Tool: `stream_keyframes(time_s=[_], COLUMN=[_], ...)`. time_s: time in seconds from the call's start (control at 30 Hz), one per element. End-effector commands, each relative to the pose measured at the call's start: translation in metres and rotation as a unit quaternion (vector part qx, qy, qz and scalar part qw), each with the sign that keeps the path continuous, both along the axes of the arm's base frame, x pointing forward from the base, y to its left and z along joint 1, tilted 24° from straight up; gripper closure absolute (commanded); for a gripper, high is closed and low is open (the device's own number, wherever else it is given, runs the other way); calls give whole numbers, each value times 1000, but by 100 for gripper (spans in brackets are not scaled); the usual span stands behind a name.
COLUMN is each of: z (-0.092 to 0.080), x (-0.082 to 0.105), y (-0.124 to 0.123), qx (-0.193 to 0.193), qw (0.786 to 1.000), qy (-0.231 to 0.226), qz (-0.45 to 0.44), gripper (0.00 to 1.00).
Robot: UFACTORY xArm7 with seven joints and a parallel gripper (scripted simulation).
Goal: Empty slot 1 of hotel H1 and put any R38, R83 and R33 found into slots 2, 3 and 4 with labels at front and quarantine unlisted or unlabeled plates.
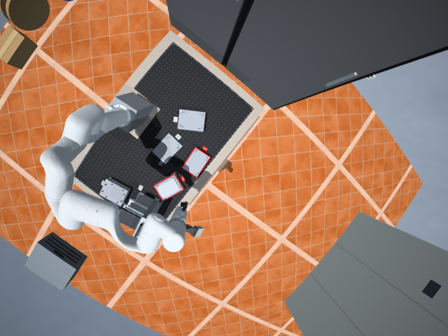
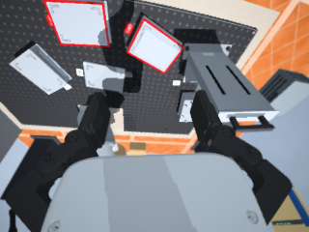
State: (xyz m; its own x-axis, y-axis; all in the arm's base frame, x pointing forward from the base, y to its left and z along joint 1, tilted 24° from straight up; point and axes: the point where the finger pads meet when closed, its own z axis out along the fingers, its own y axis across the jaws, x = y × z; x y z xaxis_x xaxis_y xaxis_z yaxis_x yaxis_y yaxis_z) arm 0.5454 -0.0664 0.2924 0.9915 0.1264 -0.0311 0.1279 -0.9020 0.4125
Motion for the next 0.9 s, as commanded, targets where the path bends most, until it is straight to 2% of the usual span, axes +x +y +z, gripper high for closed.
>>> stream_keyframes(time_s=[0.0, 0.87], z=[8, 33], x=[-9, -53], y=[-12, -70], qx=[0, 0], qw=[1000, 1000], qy=[-3, -3], qz=[1, 1], gripper=[0, 0])
